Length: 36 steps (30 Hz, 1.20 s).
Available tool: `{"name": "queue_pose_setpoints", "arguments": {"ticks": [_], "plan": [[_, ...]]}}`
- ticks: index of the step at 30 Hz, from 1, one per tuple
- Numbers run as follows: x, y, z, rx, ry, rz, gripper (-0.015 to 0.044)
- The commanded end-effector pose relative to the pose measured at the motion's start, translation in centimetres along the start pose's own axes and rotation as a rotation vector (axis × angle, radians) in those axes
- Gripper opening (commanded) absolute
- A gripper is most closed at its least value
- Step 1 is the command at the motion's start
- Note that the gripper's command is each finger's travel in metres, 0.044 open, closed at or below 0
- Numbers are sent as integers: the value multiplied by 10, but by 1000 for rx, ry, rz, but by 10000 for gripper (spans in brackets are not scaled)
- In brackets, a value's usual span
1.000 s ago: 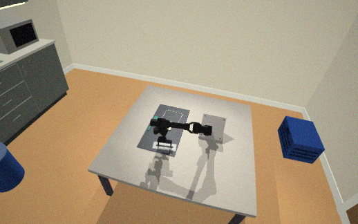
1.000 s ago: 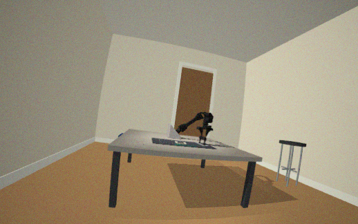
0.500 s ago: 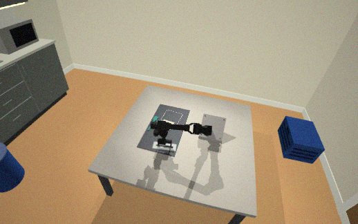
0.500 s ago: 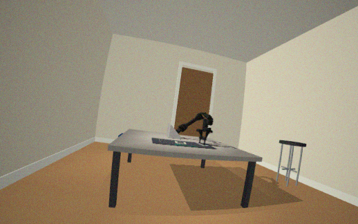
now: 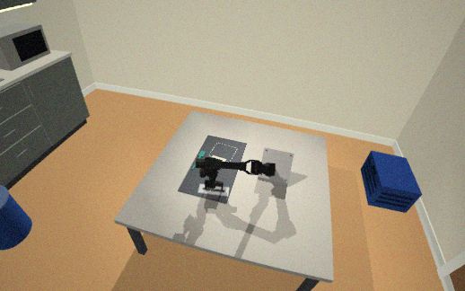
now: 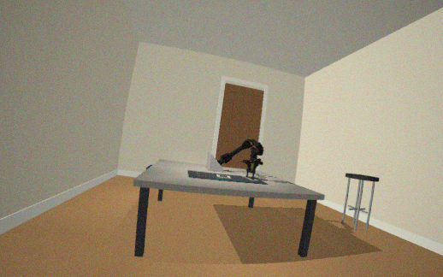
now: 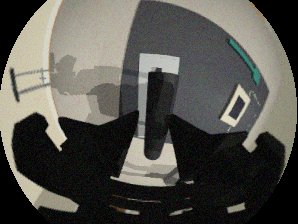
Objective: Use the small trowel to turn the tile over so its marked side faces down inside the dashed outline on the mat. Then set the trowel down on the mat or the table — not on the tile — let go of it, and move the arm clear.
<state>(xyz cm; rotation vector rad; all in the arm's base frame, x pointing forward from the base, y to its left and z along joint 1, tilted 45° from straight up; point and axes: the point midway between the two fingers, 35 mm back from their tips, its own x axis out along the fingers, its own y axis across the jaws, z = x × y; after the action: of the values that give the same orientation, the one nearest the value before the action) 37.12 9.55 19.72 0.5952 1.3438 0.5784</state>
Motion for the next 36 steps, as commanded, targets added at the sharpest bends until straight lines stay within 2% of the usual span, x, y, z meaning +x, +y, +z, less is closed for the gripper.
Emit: {"name": "queue_pose_setpoints", "arguments": {"ticks": [1, 8, 16, 36], "plan": [[0, 2, 0, 1, 0, 6, 177], [0, 2, 0, 1, 0, 6, 130], [0, 2, 0, 20, 0, 6, 130], [0, 1, 0, 601, 2, 6, 130]]}}
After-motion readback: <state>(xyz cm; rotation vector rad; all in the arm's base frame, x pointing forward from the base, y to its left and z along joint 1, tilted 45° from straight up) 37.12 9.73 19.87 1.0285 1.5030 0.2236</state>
